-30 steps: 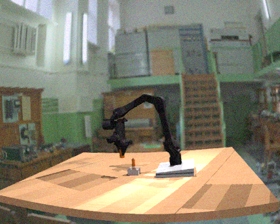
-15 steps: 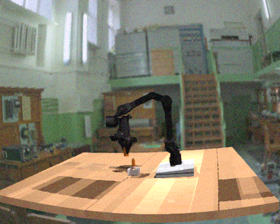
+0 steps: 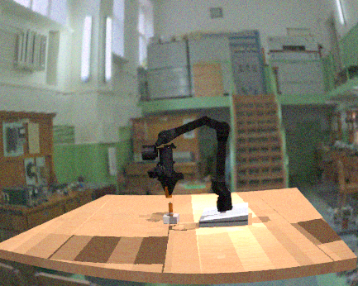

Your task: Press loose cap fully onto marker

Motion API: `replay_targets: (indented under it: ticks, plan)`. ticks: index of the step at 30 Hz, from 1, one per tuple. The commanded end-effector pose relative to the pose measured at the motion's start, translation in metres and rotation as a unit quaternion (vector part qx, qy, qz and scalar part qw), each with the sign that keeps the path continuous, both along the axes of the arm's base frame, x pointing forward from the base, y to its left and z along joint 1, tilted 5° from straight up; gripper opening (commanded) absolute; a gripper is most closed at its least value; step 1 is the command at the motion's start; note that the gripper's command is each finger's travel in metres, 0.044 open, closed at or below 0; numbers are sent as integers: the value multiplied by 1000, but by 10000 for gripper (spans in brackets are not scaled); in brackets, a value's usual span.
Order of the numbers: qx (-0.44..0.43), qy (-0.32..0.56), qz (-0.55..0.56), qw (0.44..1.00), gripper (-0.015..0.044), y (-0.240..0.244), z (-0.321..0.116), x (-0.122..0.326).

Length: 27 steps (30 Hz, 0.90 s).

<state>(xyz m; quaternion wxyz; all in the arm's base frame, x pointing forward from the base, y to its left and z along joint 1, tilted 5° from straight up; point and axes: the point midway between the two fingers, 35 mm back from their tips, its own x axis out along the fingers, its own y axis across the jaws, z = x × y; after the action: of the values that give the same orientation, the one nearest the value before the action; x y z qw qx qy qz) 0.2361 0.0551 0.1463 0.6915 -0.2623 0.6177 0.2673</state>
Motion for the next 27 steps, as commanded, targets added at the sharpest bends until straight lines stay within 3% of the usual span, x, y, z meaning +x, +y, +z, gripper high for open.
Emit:
replay_targets:
  ticks: [1, 27]
  plan:
    - [-3, -1, -2, 1000, 0, 2, 0, -5]
    - [-3, -1, -2, 1000, 0, 3, -35, 0]
